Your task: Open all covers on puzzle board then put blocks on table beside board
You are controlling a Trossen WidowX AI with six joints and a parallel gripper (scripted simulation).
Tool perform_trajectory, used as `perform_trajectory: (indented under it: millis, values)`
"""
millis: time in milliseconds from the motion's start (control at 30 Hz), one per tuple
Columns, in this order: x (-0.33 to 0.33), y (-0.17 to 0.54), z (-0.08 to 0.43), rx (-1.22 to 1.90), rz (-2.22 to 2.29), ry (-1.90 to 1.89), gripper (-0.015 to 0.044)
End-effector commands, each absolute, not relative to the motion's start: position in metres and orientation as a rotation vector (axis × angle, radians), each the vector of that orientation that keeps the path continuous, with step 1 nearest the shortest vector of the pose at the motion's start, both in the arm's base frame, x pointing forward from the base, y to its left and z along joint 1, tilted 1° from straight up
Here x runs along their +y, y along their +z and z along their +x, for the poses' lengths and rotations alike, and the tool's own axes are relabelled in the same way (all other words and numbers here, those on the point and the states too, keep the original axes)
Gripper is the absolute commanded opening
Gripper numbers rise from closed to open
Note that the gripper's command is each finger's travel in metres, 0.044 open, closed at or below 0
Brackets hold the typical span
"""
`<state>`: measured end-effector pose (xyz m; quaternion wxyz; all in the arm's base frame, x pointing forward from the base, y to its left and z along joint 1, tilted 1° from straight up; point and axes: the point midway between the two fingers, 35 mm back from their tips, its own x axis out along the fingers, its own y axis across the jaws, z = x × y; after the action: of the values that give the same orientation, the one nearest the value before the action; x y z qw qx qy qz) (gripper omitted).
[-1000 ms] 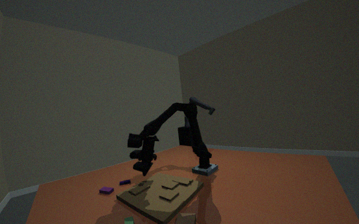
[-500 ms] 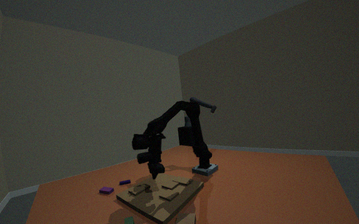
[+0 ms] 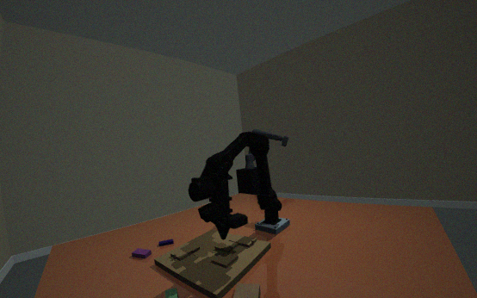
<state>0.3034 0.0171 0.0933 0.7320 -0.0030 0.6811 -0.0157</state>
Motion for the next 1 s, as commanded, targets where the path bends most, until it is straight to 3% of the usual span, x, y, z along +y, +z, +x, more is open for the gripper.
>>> perform_trajectory:
  millis: [0,967]
  values:
    - [0.0394,0.0997,0.2949,1.519,-0.097,0.092,0.0000]
    - [0.0458,0.1003,0.2913,1.527,-0.125,0.130,0.0000]
